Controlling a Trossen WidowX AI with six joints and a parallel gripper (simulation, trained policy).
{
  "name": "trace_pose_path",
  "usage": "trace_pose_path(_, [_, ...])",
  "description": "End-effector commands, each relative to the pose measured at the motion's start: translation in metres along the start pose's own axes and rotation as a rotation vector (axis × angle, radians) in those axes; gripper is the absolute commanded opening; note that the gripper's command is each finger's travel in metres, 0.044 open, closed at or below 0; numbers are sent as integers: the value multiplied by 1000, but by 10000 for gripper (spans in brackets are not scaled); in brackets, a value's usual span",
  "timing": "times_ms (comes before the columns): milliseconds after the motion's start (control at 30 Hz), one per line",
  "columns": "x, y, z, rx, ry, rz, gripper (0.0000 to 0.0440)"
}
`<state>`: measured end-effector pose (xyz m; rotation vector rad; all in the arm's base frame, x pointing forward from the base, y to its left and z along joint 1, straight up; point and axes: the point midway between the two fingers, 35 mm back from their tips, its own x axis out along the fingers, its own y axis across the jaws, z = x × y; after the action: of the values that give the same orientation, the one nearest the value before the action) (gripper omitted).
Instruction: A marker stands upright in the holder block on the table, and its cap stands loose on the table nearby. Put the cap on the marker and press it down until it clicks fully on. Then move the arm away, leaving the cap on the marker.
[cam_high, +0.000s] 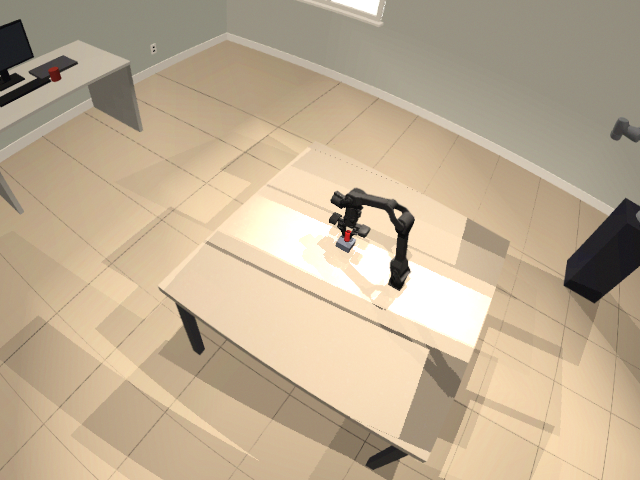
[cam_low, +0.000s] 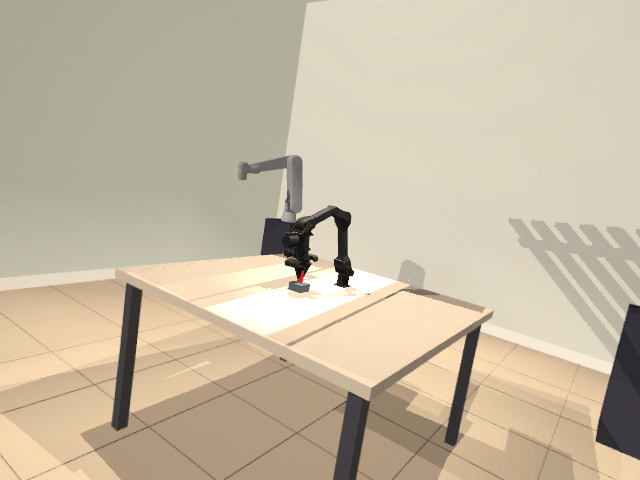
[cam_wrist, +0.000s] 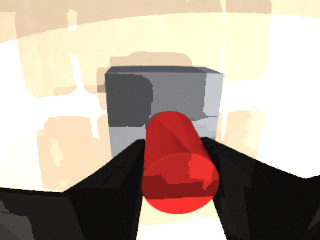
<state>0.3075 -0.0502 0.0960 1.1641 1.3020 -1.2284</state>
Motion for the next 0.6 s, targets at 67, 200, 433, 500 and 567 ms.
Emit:
trace_pose_path(67, [16,-7,9,6,-22,-54,140])
trace_pose_path(200, [16,-7,10,-4,-23,-51,145])
trace_pose_path(433, [17,-17,5,-13,-5,-77,202])
trace_pose_path(500, [17,-19,4,-14,-1,-80,230])
trace_pose_path(567, [17,-20,4,-14,1,-78,271])
